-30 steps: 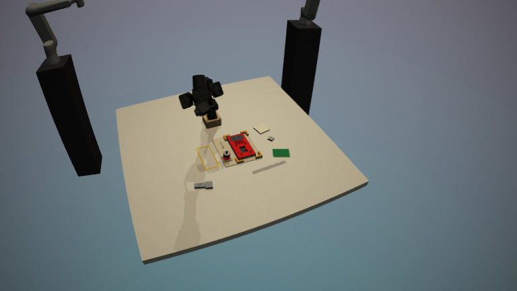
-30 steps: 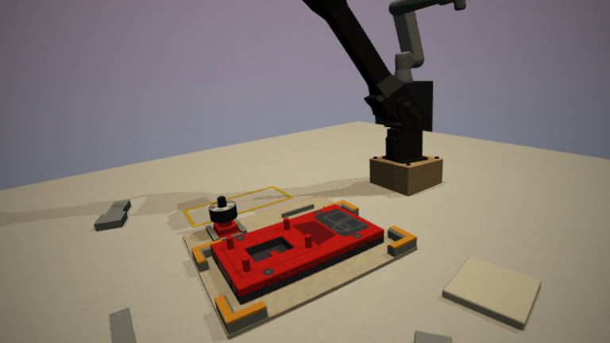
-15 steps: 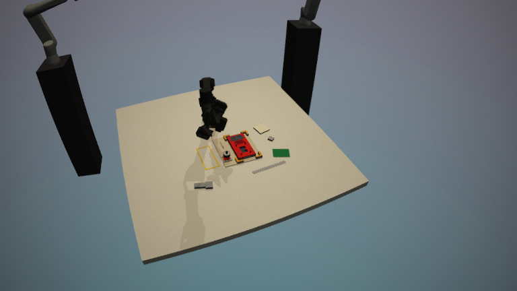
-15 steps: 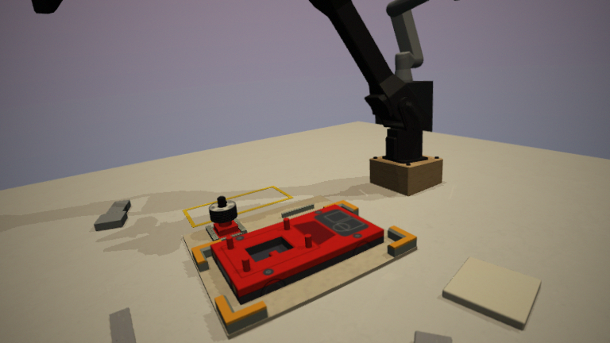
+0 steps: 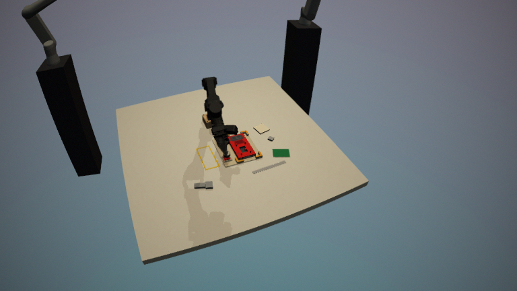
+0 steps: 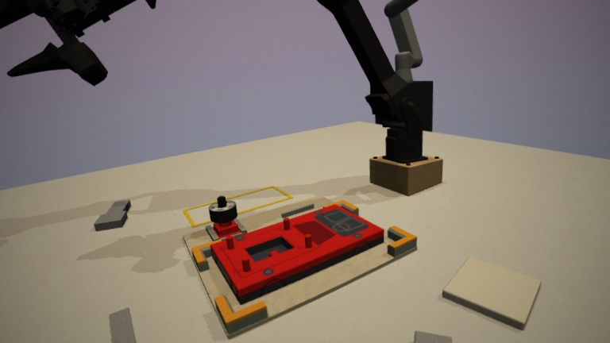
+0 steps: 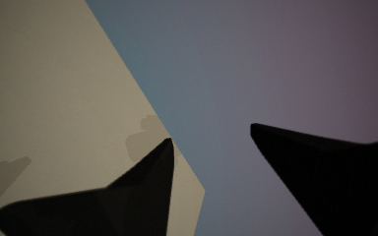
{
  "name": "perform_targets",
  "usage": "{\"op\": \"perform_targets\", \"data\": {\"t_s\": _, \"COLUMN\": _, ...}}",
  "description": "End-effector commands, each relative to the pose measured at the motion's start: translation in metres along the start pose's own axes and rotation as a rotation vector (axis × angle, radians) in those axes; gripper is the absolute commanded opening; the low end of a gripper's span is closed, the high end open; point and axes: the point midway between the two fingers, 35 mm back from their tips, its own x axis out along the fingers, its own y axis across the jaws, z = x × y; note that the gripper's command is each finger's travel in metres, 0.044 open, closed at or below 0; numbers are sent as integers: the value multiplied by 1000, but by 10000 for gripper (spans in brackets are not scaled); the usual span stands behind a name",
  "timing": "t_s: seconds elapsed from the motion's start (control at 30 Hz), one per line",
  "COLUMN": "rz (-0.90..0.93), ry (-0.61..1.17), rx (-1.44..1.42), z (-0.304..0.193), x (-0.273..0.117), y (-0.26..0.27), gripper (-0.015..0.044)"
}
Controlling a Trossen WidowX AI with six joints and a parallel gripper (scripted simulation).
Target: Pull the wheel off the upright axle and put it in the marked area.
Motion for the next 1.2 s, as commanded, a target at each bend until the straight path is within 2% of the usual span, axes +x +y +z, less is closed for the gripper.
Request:
{"op": "perform_targets", "data": {"t_s": 0.0, "rz": 285, "ry": 98, "rx": 360, "z": 7, "x": -8, "y": 79, "gripper": 300}}
{"op": "perform_targets", "data": {"t_s": 0.3, "rz": 574, "ry": 359, "rx": 746, "z": 11, "x": -41, "y": 166, "gripper": 300}}
{"op": "perform_targets", "data": {"t_s": 0.67, "rz": 775, "ry": 863, "rx": 1098, "z": 10, "x": -113, "y": 248, "gripper": 300}}
{"op": "perform_targets", "data": {"t_s": 1.17, "rz": 778, "ry": 886, "rx": 1108, "z": 10, "x": -118, "y": 251, "gripper": 300}}
